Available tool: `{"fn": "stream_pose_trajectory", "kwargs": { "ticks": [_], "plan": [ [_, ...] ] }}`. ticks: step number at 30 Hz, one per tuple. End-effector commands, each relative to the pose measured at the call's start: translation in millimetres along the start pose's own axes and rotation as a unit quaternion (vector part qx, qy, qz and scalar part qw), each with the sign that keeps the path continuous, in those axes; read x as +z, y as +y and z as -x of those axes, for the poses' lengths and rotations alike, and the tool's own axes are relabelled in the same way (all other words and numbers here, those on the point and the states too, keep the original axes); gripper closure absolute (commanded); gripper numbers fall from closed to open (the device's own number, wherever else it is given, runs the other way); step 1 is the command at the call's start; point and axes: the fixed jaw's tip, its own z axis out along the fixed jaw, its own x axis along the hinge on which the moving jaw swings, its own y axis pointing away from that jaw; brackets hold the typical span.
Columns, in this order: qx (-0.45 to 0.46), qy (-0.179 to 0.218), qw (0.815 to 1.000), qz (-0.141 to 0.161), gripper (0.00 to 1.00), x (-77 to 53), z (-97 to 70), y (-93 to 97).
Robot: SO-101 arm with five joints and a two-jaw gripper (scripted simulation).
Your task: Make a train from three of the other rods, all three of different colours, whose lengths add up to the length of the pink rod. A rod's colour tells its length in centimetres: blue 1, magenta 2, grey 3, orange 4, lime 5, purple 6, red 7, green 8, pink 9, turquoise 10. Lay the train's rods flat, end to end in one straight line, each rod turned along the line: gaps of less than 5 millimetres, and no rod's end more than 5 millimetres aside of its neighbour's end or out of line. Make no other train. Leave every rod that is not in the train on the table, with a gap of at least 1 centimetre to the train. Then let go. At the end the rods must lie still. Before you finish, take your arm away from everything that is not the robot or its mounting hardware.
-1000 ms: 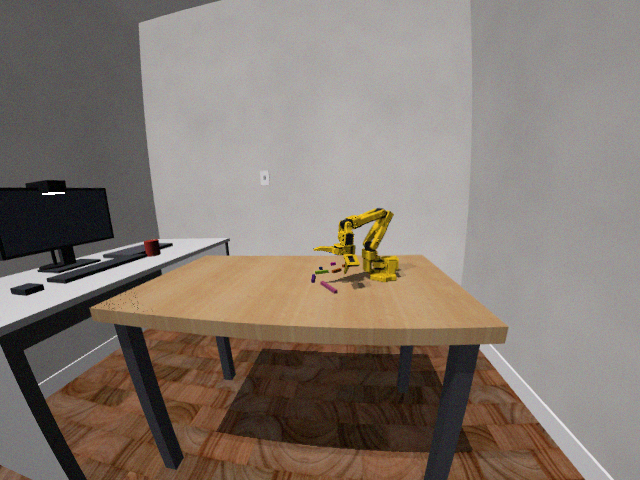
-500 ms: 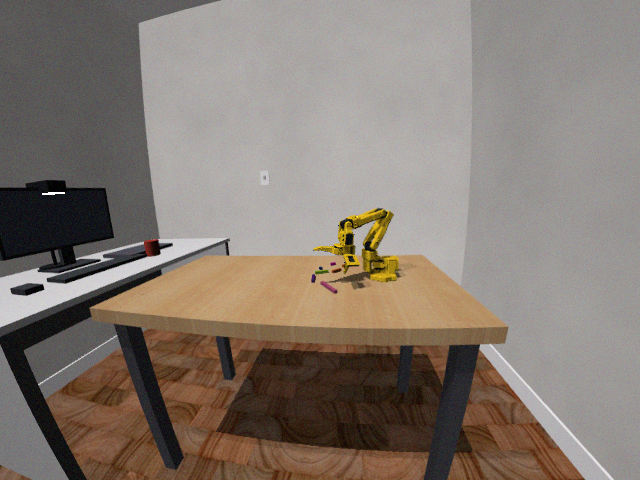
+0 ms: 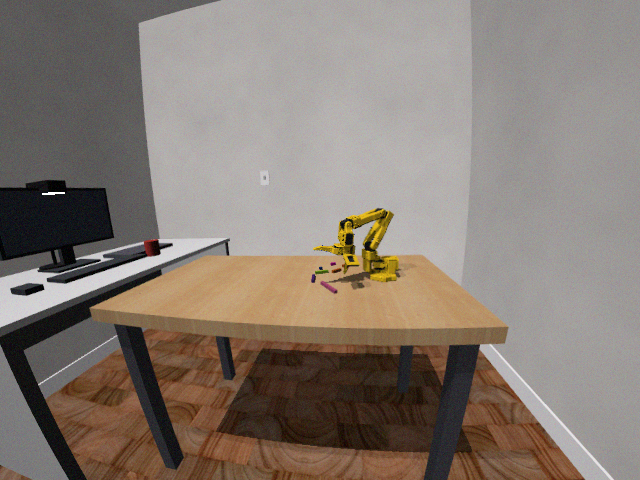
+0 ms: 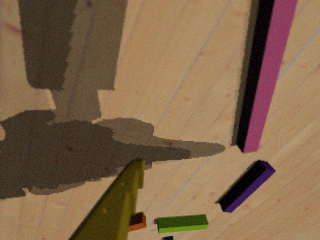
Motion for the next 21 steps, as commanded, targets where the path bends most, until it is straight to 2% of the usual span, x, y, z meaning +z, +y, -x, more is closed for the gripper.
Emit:
{"fn": "stream_pose_trajectory", "kwargs": {
  "ticks": [1,10,11,21],
  "plan": [
    [-0.005,-0.002,1.000,-0.029,0.00,-8.2,0.6,-9.9],
    [-0.010,-0.003,0.999,-0.042,0.00,-12.7,0.8,-14.2],
    [-0.005,-0.001,1.000,-0.011,0.00,-3.7,0.3,-3.4],
    [0.002,-0.003,0.999,-0.043,0.00,-10.0,1.0,-14.3]
  ]
}}
